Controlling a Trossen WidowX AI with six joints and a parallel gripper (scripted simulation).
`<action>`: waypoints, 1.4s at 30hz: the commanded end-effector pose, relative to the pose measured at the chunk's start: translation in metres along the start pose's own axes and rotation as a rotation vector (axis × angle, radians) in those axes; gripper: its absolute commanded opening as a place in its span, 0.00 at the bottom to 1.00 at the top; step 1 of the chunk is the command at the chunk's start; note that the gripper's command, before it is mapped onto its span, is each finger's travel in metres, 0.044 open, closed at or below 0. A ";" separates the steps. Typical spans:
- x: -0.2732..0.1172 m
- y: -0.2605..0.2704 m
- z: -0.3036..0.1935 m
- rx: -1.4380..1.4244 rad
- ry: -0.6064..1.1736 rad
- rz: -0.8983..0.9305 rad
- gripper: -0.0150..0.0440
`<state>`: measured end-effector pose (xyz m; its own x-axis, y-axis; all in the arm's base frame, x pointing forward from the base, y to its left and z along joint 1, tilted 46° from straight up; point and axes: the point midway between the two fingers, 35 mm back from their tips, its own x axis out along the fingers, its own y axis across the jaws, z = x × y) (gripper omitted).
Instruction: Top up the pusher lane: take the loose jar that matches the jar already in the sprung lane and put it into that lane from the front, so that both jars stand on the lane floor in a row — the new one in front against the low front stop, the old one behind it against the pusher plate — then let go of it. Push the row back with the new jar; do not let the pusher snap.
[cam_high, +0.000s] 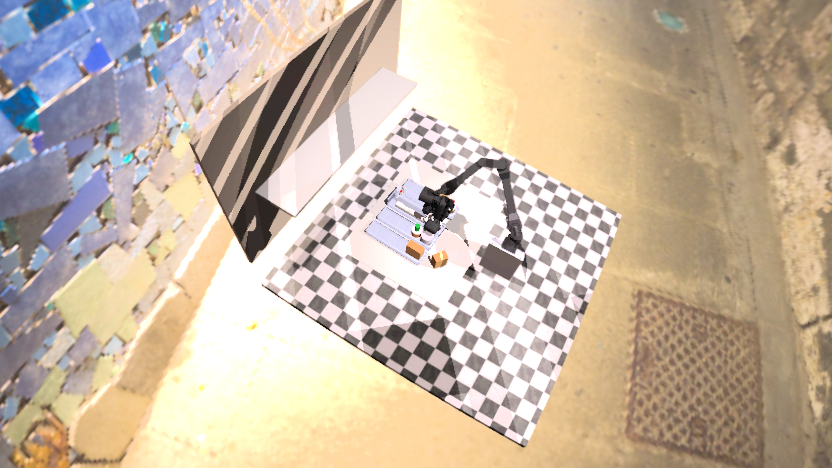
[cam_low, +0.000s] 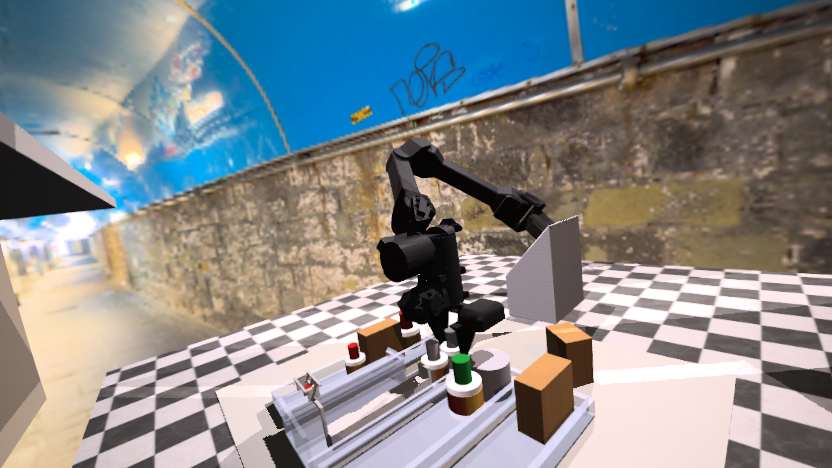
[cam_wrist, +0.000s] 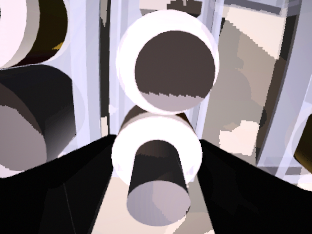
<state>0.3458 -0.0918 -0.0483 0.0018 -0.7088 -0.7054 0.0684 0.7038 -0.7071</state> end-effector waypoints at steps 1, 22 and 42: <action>0.002 -0.001 0.003 0.007 -0.012 -0.007 0.25; 0.005 -0.001 0.000 0.006 -0.011 -0.008 0.25; 0.005 -0.001 -0.003 0.006 -0.011 -0.008 0.25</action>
<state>0.3414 -0.0948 -0.0522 0.0058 -0.7099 -0.7043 0.0697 0.7029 -0.7079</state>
